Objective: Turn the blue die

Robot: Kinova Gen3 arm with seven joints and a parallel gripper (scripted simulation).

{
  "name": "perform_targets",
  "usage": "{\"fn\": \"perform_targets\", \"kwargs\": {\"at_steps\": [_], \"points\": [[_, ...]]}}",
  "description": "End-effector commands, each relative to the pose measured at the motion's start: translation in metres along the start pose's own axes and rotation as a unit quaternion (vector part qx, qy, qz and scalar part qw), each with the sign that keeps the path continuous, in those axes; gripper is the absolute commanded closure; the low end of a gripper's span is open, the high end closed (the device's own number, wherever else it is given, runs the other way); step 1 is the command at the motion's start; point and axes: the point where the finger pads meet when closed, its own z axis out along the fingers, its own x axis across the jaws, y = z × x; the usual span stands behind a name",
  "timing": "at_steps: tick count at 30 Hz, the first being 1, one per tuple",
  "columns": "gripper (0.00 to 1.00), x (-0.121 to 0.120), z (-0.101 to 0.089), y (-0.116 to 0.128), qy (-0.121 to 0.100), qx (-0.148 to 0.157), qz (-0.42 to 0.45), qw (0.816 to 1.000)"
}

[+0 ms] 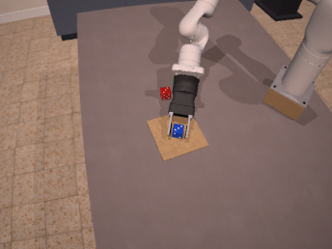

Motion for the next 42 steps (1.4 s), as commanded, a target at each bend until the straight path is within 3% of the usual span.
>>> {"fn": "perform_targets", "kwargs": {"at_steps": [1, 27, 42], "points": [[0.13, 0.001, 0.001, 0.003, 0.001, -0.004, -0.007, 1.000], [0.13, 0.001, 0.000, 0.003, 0.001, -0.004, -0.007, 1.000], [0.13, 0.000, -0.039, 0.003, 0.001, -0.004, -0.007, 1.000]]}}
